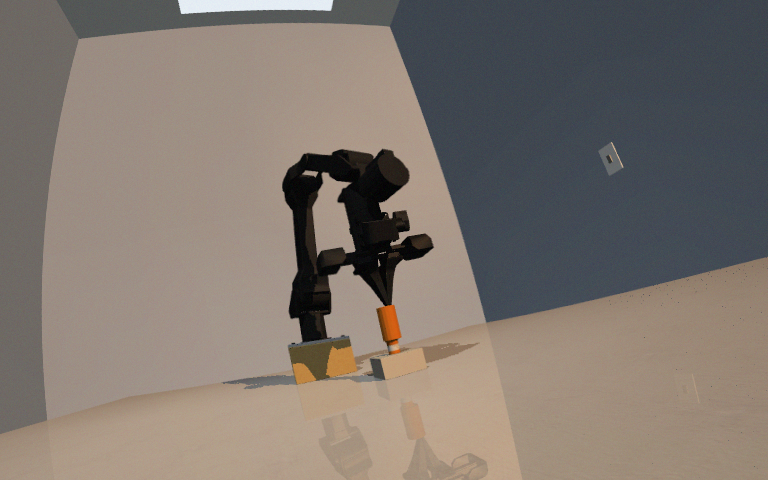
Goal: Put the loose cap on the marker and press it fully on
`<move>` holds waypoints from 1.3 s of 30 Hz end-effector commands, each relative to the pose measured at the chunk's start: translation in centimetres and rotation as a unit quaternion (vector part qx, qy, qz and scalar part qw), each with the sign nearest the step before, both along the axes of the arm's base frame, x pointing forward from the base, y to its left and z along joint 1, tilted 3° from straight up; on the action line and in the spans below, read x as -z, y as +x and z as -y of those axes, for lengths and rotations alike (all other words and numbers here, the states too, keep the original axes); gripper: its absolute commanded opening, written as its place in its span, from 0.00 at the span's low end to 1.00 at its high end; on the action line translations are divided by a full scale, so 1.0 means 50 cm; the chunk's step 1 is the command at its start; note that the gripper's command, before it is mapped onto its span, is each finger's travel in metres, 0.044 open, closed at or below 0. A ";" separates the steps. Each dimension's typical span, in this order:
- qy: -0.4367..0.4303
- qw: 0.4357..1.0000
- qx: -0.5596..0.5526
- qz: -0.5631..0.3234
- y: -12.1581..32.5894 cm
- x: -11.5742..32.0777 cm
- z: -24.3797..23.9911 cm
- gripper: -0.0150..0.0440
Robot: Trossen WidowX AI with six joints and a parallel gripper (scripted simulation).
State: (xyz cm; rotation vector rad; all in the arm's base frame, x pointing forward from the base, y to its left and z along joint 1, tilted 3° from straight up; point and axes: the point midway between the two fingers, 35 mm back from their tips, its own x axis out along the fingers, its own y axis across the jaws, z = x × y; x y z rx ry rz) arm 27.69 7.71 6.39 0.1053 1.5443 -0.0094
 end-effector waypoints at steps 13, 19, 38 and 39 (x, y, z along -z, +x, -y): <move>-0.004 1.000 0.000 -0.016 -0.010 0.018 0.003 0.25; -0.004 1.000 0.000 -0.016 -0.012 0.018 0.004 0.25; -0.001 1.000 0.000 -0.005 -0.001 -0.171 0.010 0.25; -0.001 1.000 0.000 -0.005 -0.001 -0.171 0.010 0.25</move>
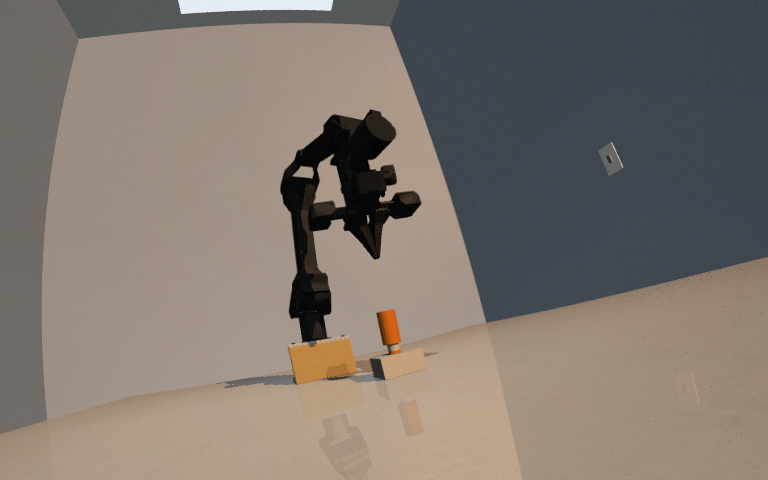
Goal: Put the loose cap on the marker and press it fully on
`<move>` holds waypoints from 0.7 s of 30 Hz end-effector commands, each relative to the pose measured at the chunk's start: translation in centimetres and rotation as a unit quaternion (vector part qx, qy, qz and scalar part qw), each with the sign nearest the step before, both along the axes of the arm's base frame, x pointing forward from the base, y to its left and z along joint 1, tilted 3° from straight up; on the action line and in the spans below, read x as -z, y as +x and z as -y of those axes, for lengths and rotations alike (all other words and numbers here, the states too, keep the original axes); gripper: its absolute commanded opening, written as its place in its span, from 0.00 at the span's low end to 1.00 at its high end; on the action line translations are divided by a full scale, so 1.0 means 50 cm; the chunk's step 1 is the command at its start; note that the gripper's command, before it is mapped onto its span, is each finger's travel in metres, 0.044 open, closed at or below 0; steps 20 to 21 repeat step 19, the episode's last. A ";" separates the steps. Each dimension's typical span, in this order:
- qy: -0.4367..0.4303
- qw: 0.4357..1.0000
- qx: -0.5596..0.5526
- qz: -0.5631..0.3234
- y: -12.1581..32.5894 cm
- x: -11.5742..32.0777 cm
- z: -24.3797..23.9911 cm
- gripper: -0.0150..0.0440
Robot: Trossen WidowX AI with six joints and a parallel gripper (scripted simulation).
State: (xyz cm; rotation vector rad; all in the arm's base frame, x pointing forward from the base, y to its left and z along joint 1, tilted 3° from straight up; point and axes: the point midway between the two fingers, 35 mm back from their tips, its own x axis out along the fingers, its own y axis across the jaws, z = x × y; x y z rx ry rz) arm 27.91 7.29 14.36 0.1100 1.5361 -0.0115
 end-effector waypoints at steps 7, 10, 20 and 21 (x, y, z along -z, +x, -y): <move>-0.002 1.000 -0.002 -0.009 -0.006 -0.012 0.002 0.57; -0.002 1.000 -0.002 -0.009 -0.006 -0.012 0.002 0.70; -0.002 1.000 -0.002 -0.009 -0.006 -0.012 0.002 1.00; -0.002 1.000 -0.002 -0.009 -0.006 -0.012 0.002 1.00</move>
